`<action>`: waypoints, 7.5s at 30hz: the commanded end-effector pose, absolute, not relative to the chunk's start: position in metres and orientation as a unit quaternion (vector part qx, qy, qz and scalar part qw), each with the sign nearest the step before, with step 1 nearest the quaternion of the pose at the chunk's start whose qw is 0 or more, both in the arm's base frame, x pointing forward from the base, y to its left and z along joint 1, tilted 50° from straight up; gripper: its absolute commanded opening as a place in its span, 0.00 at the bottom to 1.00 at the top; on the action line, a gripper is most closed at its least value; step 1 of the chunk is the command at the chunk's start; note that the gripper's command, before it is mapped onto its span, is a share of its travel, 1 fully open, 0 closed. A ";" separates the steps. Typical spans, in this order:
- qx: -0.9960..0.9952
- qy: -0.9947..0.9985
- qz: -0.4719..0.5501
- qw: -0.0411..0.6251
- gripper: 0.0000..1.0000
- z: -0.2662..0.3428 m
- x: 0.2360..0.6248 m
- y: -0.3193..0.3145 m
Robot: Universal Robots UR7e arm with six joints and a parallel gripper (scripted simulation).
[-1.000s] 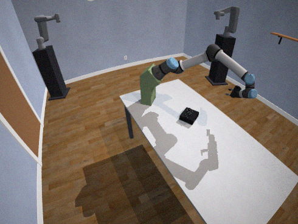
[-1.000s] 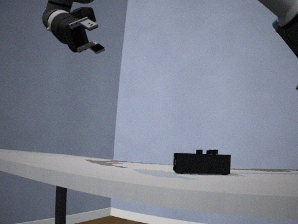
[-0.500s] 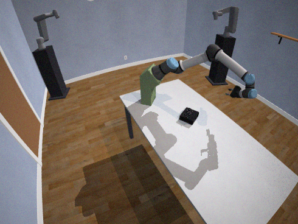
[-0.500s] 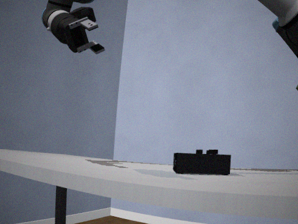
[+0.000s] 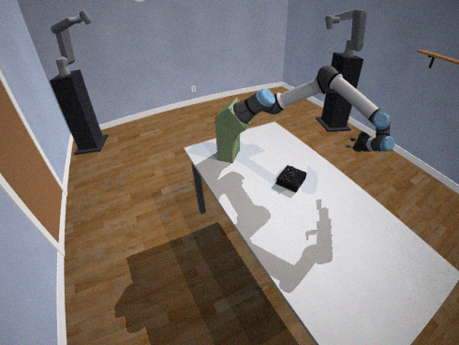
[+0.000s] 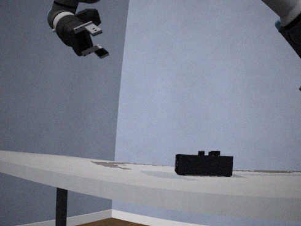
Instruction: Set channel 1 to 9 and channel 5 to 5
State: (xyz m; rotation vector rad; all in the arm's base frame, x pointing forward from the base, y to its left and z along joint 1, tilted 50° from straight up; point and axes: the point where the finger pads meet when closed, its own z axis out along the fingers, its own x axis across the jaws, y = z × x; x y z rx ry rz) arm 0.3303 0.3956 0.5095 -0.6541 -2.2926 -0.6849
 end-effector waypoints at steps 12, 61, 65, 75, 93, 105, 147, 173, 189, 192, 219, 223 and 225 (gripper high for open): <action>-0.315 -0.858 -0.296 0.277 1.00 0.472 0.359 0.357; -0.553 -0.724 -0.406 0.069 1.00 0.256 0.369 0.213; -0.566 -0.712 -0.412 0.054 1.00 0.239 0.365 0.206; -0.588 -0.690 -0.421 0.029 1.00 0.210 0.358 0.196; -0.595 -0.682 -0.424 0.020 1.00 0.199 0.355 0.193; -0.595 -0.682 -0.424 0.020 1.00 0.199 0.355 0.193; -0.833 -0.375 -0.358 0.196 1.00 0.182 0.331 0.198; -0.912 0.089 -0.193 0.351 1.00 0.151 0.319 0.196; -0.847 0.359 -0.069 0.385 1.00 0.135 0.316 0.190; -0.838 0.381 -0.058 0.387 1.00 0.132 0.315 0.189; -0.821 0.416 -0.040 0.389 1.00 0.129 0.315 0.188; -0.821 0.416 -0.040 0.389 1.00 0.129 0.315 0.188; -0.821 0.416 -0.040 0.389 1.00 0.129 0.315 0.188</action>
